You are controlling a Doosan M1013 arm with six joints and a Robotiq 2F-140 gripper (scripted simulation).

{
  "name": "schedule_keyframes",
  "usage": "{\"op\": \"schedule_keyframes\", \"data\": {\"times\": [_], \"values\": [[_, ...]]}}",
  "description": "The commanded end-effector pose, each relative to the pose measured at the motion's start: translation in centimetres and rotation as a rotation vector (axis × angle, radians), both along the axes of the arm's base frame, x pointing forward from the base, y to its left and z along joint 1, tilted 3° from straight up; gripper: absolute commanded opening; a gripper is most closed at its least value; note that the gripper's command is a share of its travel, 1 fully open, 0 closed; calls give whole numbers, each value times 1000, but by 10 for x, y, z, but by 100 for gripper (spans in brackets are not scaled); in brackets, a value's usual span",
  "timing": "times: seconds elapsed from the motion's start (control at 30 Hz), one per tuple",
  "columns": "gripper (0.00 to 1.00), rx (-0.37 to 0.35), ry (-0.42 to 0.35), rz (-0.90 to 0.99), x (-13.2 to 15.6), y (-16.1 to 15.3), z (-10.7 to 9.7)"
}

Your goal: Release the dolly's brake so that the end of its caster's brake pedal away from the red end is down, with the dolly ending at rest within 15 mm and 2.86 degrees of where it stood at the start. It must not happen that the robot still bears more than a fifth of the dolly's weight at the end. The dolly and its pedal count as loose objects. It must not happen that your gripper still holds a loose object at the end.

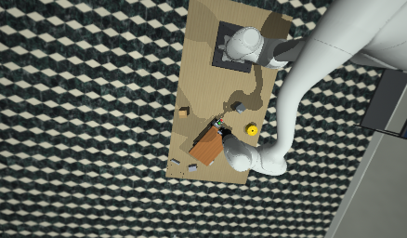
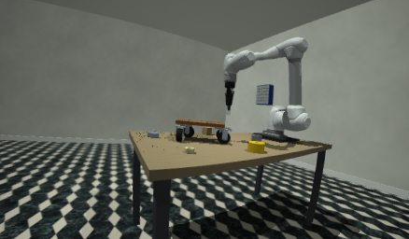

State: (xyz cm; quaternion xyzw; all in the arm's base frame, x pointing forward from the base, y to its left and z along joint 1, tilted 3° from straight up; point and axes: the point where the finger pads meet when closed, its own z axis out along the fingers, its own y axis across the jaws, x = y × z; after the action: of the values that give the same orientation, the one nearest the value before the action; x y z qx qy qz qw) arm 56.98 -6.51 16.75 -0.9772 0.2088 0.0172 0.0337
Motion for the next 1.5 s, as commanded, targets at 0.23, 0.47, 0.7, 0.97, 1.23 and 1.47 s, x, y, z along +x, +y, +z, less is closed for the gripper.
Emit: {"op": "schedule_keyframes", "data": {"times": [0.23, 0.47, 0.7, 0.97, 1.23, 1.47], "values": [[0, -13, 40, -671, 0, 0, -13], [0, -10, 62, -1027, -1, 0, -17], [0, -16, 88, -1416, -1, 0, -19], [0, -58, 109, -1817, -1, 0, -19], [0, -80, 109, -1903, -1, 0, -19], [0, -80, 109, -1903, -1, 0, -19]]}}
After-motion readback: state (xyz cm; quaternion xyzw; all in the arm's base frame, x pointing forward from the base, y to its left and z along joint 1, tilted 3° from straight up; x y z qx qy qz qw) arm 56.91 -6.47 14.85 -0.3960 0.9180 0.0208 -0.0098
